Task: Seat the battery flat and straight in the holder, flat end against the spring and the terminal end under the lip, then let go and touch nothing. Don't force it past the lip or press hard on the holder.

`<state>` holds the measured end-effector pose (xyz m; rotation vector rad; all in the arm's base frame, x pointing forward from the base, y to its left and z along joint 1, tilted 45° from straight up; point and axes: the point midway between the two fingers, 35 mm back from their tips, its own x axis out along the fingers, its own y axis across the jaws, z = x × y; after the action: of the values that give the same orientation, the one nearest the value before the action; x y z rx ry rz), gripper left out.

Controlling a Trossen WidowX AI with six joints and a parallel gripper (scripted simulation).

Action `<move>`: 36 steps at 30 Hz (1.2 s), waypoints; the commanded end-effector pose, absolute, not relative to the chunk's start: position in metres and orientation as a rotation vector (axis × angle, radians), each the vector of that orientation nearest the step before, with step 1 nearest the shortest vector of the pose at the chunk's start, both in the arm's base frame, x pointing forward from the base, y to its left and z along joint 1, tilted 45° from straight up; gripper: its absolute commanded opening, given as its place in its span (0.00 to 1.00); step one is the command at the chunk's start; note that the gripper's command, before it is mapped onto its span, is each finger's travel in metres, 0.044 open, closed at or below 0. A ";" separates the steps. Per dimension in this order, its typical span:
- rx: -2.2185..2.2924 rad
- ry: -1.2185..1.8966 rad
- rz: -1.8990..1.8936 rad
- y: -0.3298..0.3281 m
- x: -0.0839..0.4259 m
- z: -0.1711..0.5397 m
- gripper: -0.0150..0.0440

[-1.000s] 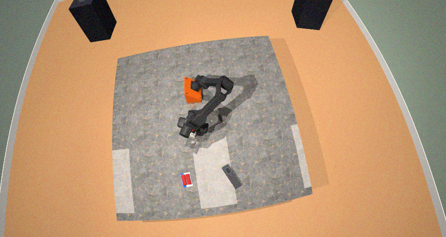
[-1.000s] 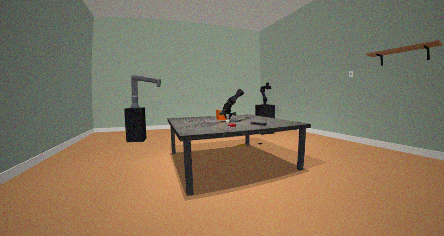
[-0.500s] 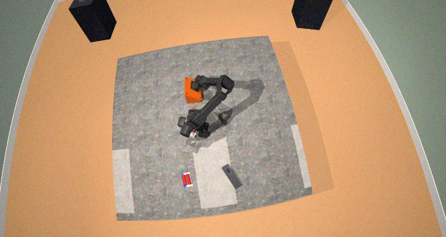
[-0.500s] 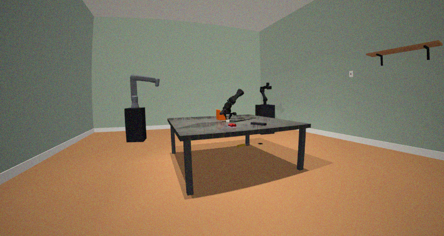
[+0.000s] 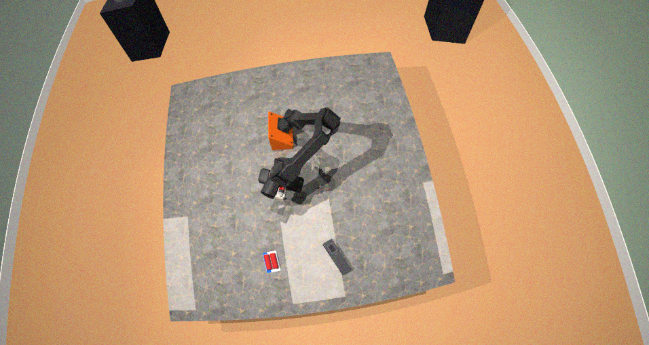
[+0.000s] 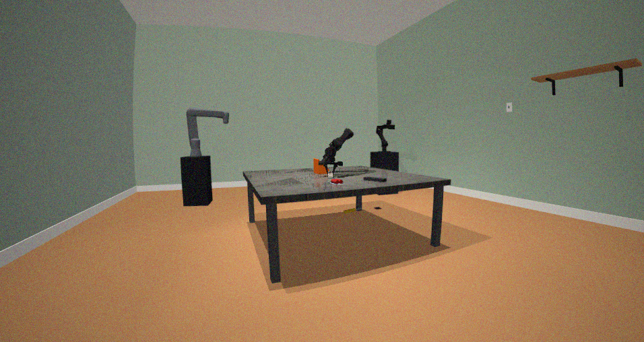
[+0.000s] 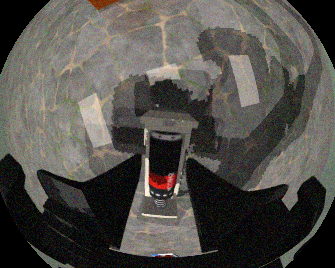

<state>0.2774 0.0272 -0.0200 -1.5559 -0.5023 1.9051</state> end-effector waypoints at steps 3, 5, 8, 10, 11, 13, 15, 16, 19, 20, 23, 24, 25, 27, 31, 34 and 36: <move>-1.572 -0.505 1.905 0.023 0.280 -0.016 0.56; -1.563 -0.501 1.902 0.021 0.279 -0.014 0.65; -1.570 -0.497 1.902 0.003 0.283 0.002 0.79; -1.574 -0.496 1.902 -0.010 0.284 0.015 0.87; -1.574 -0.496 1.903 -0.016 0.284 0.022 0.92; -1.574 -0.499 1.906 -0.026 0.283 0.033 1.00; -1.574 -0.502 1.907 -0.030 0.283 0.037 1.00; -1.574 -0.502 1.907 -0.030 0.283 0.037 1.00; -1.574 -0.502 1.907 -0.030 0.283 0.037 1.00; -1.574 -0.502 1.907 -0.030 0.283 0.037 1.00; -1.574 -0.502 1.907 -0.030 0.283 0.037 1.00; -1.574 -0.502 1.907 -0.030 0.283 0.037 1.00; -1.574 -0.502 1.907 -0.030 0.283 0.037 1.00; -1.574 -0.502 1.907 -0.030 0.283 0.037 1.00; -1.574 -0.502 1.907 -0.030 0.283 0.037 1.00; -1.574 -0.502 1.907 -0.030 0.283 0.037 1.00; -1.574 -0.502 1.907 -0.030 0.283 0.037 1.00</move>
<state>0.2835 -0.0292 0.0367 -1.5693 -0.4992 1.9009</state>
